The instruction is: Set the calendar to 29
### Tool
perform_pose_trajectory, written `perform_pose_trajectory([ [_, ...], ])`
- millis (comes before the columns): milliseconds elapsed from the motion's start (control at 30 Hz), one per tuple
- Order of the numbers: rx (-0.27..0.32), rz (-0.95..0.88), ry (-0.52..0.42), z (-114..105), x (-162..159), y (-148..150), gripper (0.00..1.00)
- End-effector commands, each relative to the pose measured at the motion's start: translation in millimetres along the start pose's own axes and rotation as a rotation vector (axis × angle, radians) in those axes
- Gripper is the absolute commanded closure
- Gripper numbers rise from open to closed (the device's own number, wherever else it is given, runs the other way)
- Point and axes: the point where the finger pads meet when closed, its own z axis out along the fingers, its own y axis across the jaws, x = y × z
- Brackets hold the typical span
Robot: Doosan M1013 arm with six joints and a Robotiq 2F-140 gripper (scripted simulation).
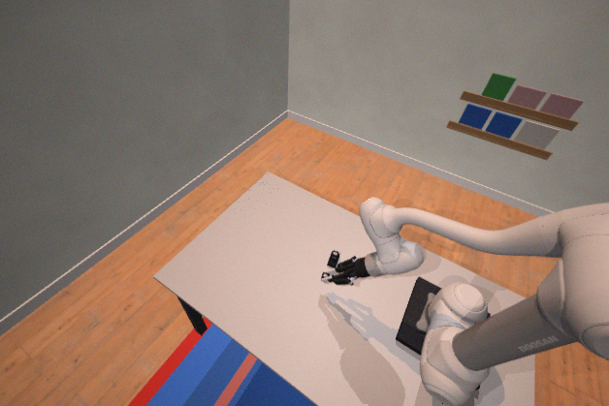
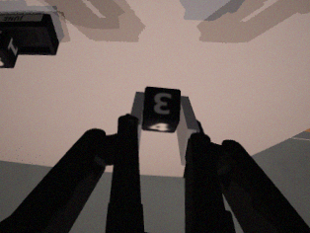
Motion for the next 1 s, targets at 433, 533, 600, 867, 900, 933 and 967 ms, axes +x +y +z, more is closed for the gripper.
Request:
perform_pose_trajectory([
  [433,0.008,0.006,0.155,-2,6,-9,0.76],
  [533,0.013,0.007,0.161,-3,6,-11,0.76],
  [600,0.025,0.007,0.171,-3,6,-15,0.76],
  [867,0.068,0.007,0.194,-5,3,-28,0.76],
  [900,0.072,0.007,0.195,-5,2,-29,0.76],
  [933,0.075,0.007,0.196,-5,2,-31,0.76],
  [967,0.079,0.007,0.197,-5,2,-32,0.76],
])
